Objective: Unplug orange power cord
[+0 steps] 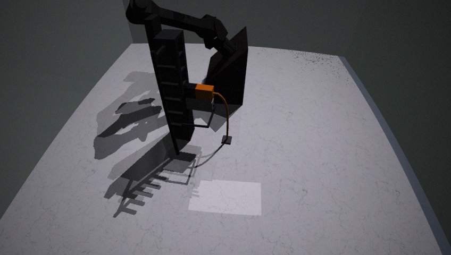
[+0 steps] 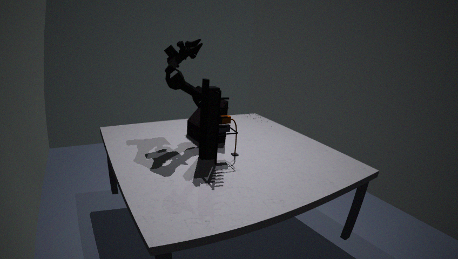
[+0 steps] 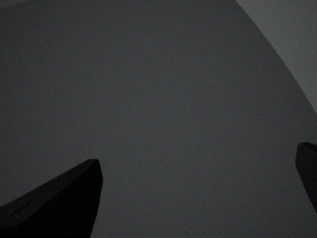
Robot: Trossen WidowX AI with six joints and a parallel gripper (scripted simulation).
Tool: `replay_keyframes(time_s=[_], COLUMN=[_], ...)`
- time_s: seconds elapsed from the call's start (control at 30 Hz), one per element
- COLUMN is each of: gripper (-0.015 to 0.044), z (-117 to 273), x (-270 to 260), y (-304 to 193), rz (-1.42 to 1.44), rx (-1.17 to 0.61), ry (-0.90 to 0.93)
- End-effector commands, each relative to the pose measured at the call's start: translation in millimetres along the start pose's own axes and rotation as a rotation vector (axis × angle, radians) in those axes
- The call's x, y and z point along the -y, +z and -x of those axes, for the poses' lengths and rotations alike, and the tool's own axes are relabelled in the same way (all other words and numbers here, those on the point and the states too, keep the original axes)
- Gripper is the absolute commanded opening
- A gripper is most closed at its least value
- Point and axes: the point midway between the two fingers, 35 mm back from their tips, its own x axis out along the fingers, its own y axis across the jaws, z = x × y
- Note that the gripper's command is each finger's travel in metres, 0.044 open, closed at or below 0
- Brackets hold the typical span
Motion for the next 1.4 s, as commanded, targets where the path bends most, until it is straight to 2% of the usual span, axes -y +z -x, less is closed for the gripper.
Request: replay_keyframes(time_s=[0.0, 0.07, 0.27, 0.53, 0.77, 1.03, 1.37], gripper=[0.0374, 0.0321, 0.0164, 0.016, 0.016, 0.016, 0.016], z=[-1, -12, -74, -141, -169, -148, -50], x=[0, 3, 29, 98, 191, 305, 411], y=[-1, -8, -37, -72, -119, -173, -228], rz=[0.01, 0.087, 0.45, 0.753, 0.991, 1.057, 0.748], rx=[-0.002, -0.021, -0.146, -0.443, -0.859, -1.435, -2.108], ry=[0.0, -0.005, -0.195, -0.379, -0.489, -0.473, -0.195])
